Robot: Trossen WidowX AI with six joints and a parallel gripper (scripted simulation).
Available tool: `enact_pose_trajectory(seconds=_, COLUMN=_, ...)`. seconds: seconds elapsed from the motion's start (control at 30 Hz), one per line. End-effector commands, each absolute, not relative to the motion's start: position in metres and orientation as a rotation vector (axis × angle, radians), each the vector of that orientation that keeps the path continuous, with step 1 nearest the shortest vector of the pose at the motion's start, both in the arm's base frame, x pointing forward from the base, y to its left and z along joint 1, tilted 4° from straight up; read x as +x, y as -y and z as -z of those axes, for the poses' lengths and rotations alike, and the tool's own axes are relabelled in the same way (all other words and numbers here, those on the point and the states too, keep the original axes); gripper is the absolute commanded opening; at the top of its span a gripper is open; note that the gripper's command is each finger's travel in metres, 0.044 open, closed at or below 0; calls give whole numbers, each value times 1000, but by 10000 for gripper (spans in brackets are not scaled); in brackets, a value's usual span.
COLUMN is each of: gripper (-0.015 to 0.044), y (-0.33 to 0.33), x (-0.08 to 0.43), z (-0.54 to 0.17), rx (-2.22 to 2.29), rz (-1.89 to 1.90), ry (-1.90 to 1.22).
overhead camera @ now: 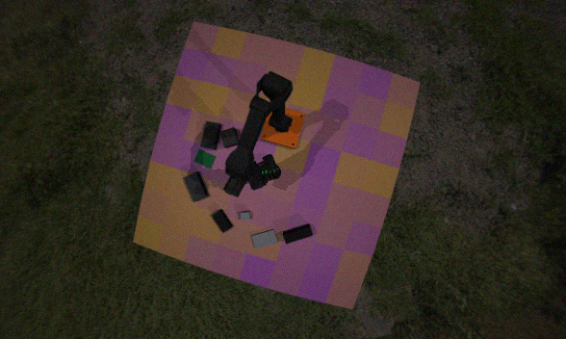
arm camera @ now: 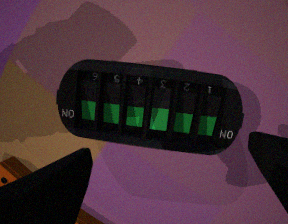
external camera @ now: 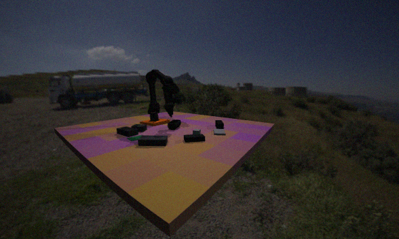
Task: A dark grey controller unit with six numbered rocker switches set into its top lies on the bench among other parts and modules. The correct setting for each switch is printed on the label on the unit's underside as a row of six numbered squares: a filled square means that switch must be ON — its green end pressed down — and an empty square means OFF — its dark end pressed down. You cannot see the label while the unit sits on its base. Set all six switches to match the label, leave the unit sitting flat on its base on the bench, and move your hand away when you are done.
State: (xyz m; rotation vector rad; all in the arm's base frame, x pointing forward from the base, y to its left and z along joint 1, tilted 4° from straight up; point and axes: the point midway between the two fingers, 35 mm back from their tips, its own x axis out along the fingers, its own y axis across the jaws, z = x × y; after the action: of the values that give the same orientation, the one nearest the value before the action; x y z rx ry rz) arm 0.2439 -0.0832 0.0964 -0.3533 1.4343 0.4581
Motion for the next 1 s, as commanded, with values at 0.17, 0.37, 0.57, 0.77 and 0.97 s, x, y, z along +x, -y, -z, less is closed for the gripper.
enact_pose_trajectory(seconds=0.17, gripper=440, y=95, x=255, z=-98, rx=-680, rz=-816, ry=-1370)
enact_pose_trajectory(seconds=0.37, gripper=440, y=102, x=262, z=-98, rx=-896, rz=-1071, ry=-1278)
enact_pose_trajectory(seconds=0.57, gripper=440, y=109, x=269, z=-98, rx=-1100, rz=-1326, ry=-1145)
enact_pose_trajectory(seconds=0.77, gripper=440, y=115, x=274, z=-97, rx=-1269, rz=-1547, ry=-991)
enact_pose_trajectory(seconds=0.97, gripper=440, y=115, x=275, z=-97, rx=-1274, rz=-1553, ry=-985)
